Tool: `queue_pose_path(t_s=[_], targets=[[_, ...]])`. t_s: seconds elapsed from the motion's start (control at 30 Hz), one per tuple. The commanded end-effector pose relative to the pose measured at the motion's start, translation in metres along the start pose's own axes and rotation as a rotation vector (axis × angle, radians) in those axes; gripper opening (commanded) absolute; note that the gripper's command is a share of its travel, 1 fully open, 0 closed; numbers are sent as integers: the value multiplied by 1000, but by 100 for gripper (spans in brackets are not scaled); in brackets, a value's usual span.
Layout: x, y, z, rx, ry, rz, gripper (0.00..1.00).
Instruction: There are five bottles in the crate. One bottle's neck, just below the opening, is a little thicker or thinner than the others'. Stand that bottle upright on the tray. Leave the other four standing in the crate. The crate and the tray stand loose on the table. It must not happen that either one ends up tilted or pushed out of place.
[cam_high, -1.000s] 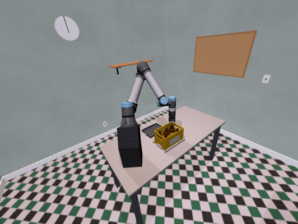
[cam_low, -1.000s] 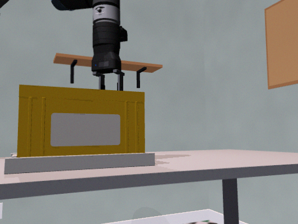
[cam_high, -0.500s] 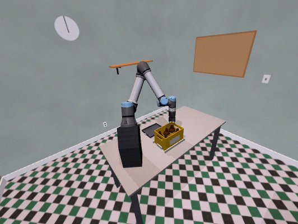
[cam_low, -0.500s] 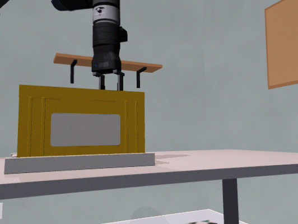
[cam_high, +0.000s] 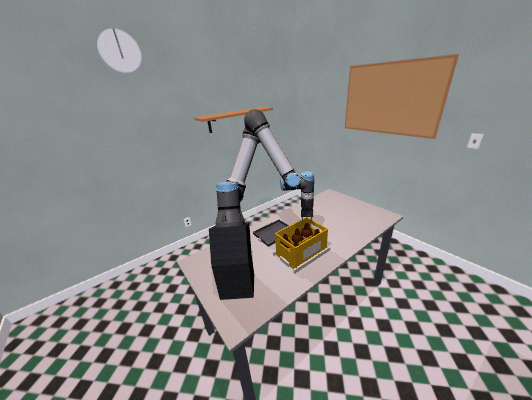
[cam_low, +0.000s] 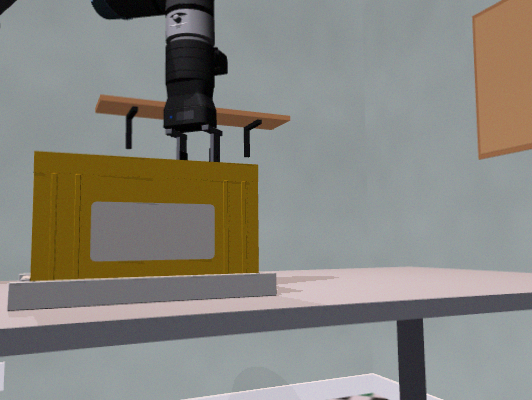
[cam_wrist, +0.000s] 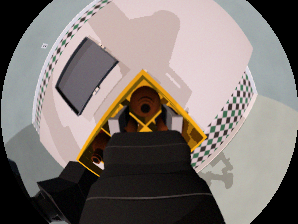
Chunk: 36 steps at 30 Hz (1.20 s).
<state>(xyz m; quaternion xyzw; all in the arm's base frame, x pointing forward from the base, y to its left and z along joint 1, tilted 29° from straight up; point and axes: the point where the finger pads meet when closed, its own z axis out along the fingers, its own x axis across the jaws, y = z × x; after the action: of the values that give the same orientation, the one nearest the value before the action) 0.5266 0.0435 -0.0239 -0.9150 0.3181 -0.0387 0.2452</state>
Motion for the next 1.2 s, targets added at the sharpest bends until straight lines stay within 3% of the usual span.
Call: queue_pose_path(t_s=[0.0,1.17], targets=[[0,0,0,0,1,0,100],[0,0,10,0,1,0,100]])
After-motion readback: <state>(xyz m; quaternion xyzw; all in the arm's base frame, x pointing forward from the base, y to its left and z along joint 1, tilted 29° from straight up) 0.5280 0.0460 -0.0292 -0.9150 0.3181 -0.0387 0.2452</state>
